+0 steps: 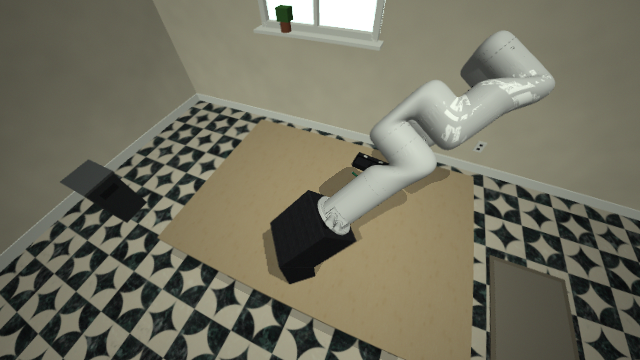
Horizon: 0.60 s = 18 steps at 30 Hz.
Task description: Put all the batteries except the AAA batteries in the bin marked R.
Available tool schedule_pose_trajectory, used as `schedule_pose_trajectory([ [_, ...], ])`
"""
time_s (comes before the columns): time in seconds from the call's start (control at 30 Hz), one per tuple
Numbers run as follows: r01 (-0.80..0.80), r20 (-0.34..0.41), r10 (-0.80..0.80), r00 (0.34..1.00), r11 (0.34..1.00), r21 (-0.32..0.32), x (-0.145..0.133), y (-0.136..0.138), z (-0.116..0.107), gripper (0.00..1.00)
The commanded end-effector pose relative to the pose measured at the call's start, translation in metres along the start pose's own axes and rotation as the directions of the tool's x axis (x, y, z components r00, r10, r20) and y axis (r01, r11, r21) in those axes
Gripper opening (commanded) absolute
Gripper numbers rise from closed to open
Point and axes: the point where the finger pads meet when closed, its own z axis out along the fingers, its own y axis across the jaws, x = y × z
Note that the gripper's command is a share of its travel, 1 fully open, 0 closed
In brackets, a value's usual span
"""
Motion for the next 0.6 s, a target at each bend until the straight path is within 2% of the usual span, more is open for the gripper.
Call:
schedule_pose_trajectory([
  [0.0, -0.156, -0.01, 0.156, 0.988, 0.988, 0.004, 0.001, -0.0004, -0.0007, 0.0],
  [0.37, -0.462, 0.007, 0.462, 0.887, 0.887, 0.007, 0.0012, -0.0004, -0.0007, 0.0],
  [0.43, -0.462, 0.007, 0.462, 0.887, 0.887, 0.007, 0.0012, -0.0004, -0.0007, 0.0],
  [0.47, -0.536, 0.01, 0.536, 0.844, 0.844, 0.006, 0.0012, -0.0004, -0.0007, 0.0],
  [0.57, -0.589, 0.011, 0.589, 0.808, 0.808, 0.006, 0.0014, -0.0004, -0.0007, 0.0],
])
